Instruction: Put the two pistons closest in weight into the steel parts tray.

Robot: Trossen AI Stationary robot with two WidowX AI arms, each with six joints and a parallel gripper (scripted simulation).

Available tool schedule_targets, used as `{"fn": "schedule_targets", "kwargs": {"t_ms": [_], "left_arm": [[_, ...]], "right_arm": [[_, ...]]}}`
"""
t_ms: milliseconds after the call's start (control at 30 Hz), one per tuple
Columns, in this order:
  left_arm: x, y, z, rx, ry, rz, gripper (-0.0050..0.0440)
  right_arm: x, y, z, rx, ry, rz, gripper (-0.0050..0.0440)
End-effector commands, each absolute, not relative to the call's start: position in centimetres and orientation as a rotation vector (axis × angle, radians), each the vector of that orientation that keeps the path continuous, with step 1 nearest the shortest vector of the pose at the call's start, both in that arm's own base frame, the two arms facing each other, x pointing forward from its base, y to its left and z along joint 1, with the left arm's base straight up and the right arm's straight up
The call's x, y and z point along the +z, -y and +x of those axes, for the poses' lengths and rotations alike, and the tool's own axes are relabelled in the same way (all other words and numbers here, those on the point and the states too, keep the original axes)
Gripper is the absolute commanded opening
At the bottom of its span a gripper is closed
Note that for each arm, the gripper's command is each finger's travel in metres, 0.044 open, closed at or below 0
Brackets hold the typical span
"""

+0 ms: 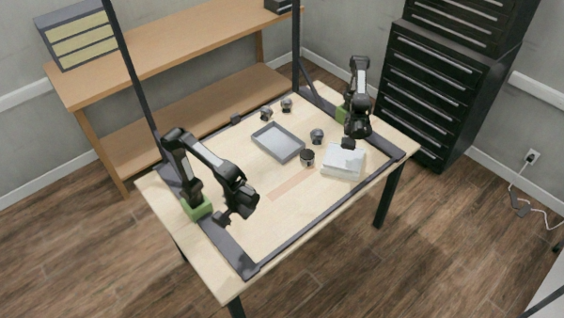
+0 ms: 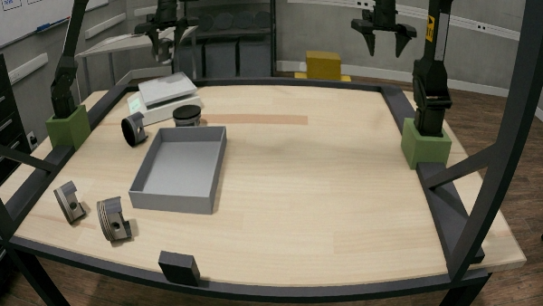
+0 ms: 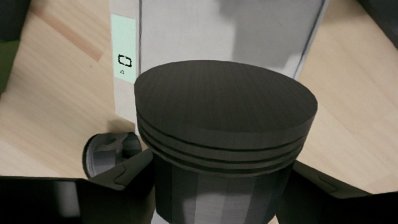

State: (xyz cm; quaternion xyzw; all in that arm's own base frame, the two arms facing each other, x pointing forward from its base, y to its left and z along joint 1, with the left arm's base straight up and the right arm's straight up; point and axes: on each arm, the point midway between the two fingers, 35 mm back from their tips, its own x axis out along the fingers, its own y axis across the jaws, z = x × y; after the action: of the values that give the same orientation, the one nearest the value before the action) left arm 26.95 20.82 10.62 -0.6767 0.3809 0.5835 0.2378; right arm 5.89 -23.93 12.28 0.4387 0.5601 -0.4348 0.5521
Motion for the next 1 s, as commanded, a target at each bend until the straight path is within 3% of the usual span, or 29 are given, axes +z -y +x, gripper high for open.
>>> {"fn": "schedule_targets", "kwargs": {"t_ms": [0, 967], "left_arm": [[11.1, -20.7, 27.1, 1.597, -0.994, -1.879, 0.0158], [7.0, -19.9, 27.3, 1.597, -0.995, -1.879, 0.0158]], "right_arm": [[13.1, 24.4, 6.1, -1.034, -1.299, 1.013, 0.0400], [13.1, 24.4, 6.1, -1.034, -1.299, 1.013, 0.0400]]}}
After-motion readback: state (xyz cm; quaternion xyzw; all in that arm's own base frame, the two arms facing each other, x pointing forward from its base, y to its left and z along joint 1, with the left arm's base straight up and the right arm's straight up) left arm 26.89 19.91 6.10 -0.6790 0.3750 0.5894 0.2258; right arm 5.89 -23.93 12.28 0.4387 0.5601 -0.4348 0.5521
